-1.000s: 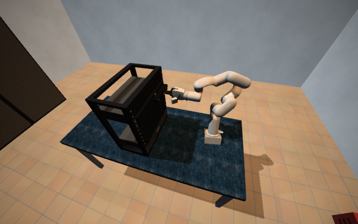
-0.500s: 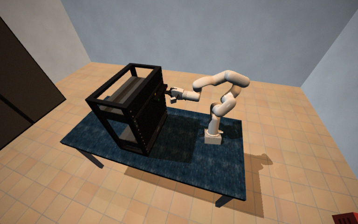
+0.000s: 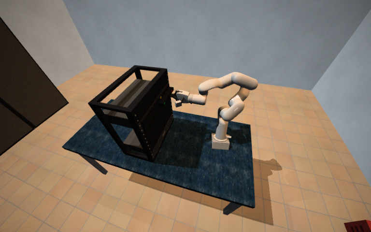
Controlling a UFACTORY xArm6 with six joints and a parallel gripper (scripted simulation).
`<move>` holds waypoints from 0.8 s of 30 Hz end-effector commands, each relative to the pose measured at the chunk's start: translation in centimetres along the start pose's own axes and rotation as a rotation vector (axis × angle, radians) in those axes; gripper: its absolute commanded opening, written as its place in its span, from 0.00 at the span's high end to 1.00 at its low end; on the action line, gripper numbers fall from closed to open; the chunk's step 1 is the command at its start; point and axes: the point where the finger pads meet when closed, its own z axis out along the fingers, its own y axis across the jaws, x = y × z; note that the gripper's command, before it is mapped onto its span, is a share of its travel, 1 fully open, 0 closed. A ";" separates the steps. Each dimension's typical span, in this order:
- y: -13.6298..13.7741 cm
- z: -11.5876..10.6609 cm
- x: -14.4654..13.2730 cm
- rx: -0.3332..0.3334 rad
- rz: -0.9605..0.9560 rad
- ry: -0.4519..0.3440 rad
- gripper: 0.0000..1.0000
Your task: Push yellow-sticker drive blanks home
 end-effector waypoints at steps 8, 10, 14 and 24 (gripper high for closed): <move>0.2 0.2 0.0 -0.003 0.001 -0.001 1.00; 0.2 0.3 0.0 -0.003 0.001 -0.001 1.00; 0.2 0.5 0.0 -0.003 0.001 -0.001 1.00; 0.2 0.5 0.0 -0.003 0.001 -0.001 1.00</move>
